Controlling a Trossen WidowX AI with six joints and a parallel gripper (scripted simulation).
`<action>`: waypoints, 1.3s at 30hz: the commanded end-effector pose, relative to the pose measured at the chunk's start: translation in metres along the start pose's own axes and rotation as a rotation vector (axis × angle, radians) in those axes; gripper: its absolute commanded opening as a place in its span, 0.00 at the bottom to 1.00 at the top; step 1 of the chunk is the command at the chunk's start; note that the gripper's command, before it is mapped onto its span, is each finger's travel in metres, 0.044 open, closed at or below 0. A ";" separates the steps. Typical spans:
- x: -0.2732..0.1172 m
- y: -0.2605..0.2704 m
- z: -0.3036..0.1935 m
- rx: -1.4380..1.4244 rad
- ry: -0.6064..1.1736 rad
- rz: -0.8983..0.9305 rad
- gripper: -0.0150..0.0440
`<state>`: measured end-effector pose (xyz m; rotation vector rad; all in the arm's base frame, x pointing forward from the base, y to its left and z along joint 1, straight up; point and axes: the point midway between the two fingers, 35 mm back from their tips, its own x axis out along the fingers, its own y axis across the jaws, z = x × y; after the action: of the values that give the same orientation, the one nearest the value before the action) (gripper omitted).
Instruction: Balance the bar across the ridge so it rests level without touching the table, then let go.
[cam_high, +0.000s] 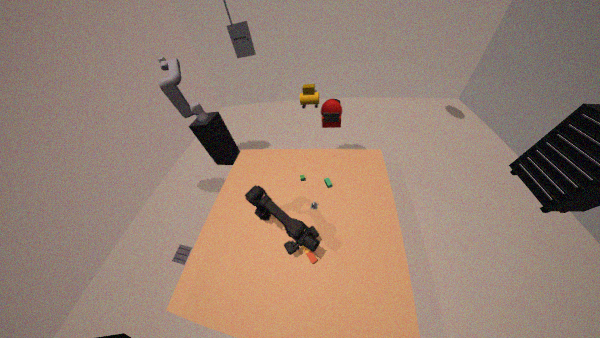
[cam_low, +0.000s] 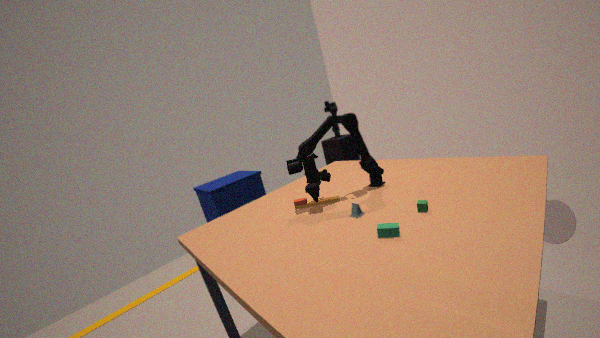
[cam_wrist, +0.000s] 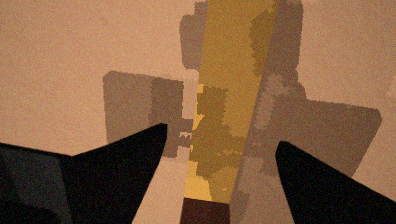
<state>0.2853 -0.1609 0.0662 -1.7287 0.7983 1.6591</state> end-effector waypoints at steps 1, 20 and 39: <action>0.009 0.001 0.001 -0.004 -0.007 0.008 0.79; 0.018 0.001 0.001 -0.004 -0.007 0.008 0.79; 0.015 0.000 0.001 0.000 -0.007 0.003 0.34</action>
<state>0.2847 -0.1604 0.0493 -1.7210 0.7967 1.6664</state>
